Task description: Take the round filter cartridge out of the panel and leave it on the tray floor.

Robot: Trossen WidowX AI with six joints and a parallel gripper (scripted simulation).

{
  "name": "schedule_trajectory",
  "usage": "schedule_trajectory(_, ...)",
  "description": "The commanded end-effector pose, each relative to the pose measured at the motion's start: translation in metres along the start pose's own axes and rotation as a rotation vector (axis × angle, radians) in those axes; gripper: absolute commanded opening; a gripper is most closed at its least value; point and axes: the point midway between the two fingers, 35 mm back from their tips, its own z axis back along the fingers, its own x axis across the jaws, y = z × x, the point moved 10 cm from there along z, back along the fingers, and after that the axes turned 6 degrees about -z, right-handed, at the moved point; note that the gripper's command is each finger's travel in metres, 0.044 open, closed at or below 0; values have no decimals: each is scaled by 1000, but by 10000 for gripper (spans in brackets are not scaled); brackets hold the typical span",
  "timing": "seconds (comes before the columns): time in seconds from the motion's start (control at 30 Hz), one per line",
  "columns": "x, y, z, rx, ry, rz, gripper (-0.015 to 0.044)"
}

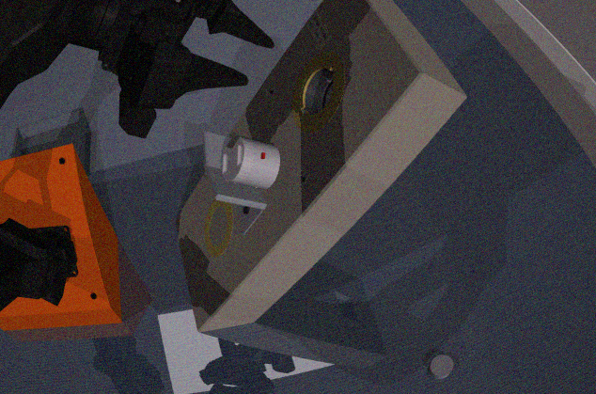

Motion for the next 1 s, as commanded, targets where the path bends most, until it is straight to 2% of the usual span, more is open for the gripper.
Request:
schedule_trajectory(0.0,25,3,18,7,-13,-21,273)
schedule_trajectory(0.17,50,5,40,8,-17,-29,404)
schedule_trajectory(0.23,46,4,37,8,1,48,352)
schedule_trajectory(0.3,36,3,28,13,53,261,305)
schedule_trajectory(0.47,8,-3,8,81,199,839,305)
schedule_trajectory(0.67,-26,-13,-11,266,352,1484,305)
schedule_trajectory(0.97,-31,-14,-15,295,366,1553,305)
